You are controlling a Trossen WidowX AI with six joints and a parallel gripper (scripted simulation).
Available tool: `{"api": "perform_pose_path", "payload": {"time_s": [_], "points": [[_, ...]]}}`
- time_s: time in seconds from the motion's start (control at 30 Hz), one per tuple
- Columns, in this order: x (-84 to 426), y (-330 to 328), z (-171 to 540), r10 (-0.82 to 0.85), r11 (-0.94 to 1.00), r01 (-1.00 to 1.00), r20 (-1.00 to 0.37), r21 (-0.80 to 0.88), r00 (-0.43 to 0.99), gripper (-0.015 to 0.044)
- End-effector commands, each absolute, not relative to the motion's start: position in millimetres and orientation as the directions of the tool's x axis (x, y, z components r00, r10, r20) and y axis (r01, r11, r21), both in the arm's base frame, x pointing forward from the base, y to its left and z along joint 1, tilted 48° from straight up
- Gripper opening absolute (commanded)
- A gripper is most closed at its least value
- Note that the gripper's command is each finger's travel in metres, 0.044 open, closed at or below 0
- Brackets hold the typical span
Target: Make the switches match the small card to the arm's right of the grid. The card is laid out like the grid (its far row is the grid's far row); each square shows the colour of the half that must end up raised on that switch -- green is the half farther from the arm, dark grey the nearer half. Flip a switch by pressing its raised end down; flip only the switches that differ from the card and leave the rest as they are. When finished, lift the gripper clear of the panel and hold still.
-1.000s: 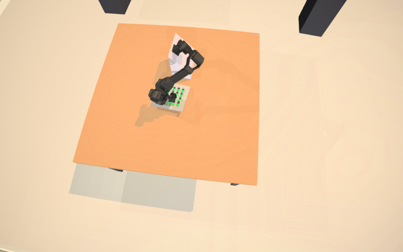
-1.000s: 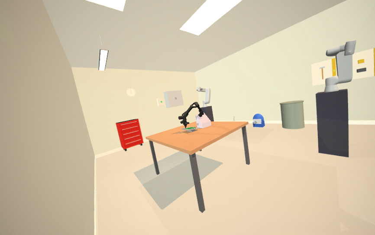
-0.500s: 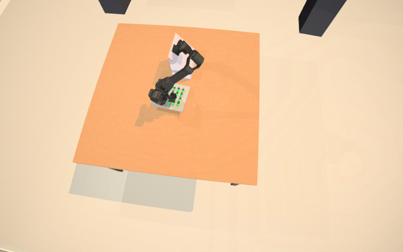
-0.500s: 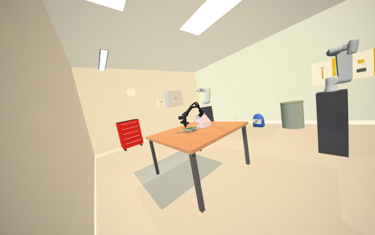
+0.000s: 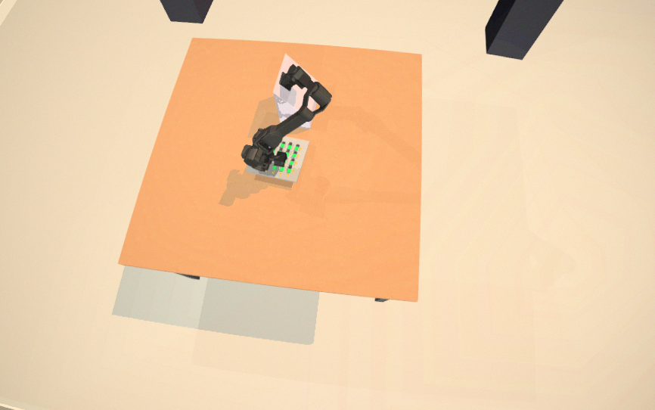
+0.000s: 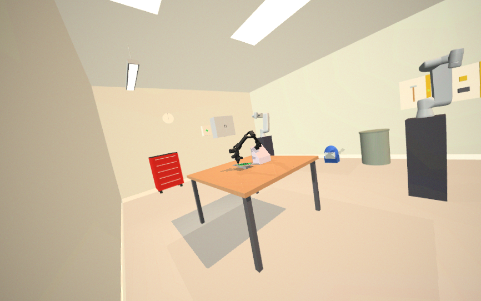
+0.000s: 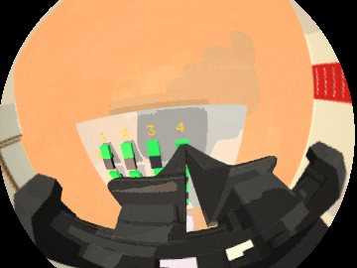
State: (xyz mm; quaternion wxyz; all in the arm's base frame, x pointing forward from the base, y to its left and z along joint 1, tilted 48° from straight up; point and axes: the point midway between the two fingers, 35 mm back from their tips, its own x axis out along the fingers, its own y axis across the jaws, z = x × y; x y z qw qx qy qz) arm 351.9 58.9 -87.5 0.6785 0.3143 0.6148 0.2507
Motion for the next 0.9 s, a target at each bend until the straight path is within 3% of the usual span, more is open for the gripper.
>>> {"api": "perform_pose_path", "payload": {"time_s": [0.0,0.87], "points": [[352.0,60.1,-87.4,0.731,0.671,0.049,-0.672,0.739,0.119,0.0],[352.4,62.7,-89.7,0.731,0.671,0.049,-0.672,0.74,0.119,0.0]]}}
